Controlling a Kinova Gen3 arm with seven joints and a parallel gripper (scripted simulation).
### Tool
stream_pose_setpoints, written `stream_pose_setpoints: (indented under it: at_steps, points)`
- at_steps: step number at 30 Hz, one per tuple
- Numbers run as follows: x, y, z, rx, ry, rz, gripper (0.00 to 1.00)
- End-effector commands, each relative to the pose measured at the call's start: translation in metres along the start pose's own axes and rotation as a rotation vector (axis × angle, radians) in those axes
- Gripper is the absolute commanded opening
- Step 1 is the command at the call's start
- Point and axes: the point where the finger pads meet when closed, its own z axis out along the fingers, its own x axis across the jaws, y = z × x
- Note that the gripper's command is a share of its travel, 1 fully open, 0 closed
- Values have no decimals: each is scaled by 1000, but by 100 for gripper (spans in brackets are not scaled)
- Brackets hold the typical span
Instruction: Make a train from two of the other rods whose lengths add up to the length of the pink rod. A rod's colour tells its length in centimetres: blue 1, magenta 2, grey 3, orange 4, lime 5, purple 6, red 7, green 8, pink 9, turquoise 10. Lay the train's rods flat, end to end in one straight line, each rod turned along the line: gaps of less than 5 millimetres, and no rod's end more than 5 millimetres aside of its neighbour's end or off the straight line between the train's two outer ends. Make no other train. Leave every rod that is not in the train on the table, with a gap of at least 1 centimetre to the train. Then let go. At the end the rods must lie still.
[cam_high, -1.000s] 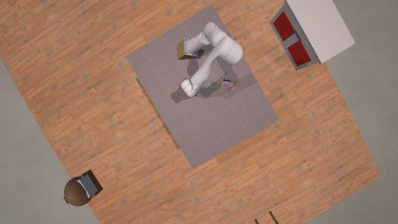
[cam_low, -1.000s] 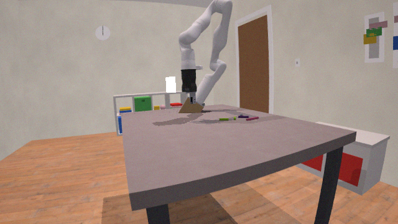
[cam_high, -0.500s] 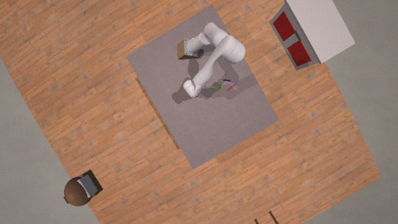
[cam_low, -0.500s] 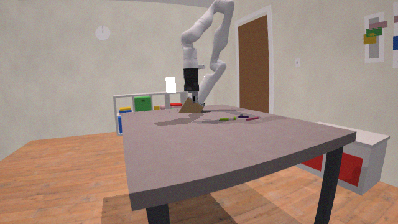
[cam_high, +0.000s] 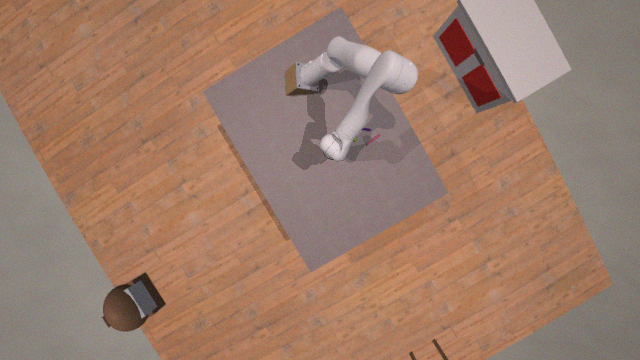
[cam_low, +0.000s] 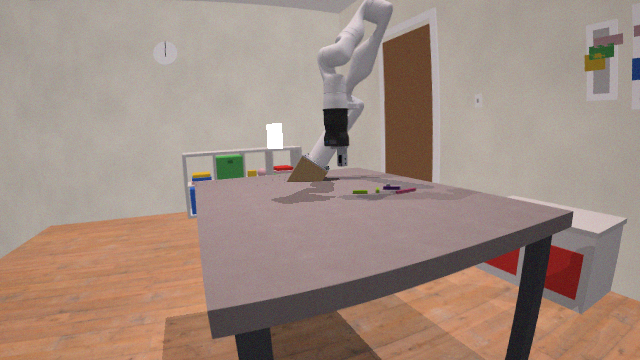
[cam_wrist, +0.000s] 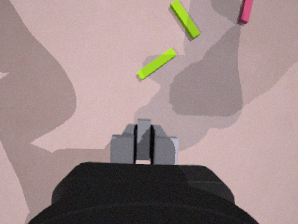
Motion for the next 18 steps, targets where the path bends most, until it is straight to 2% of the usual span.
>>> stream_pose_setpoints:
  at_steps: [1, 12, 18]
  points:
    - [2, 0, -1, -4, 0, -6, 24]
    - [2, 0, 0, -4, 0, -5, 24]
    - [2, 0, 11, -4, -2, -5, 24]
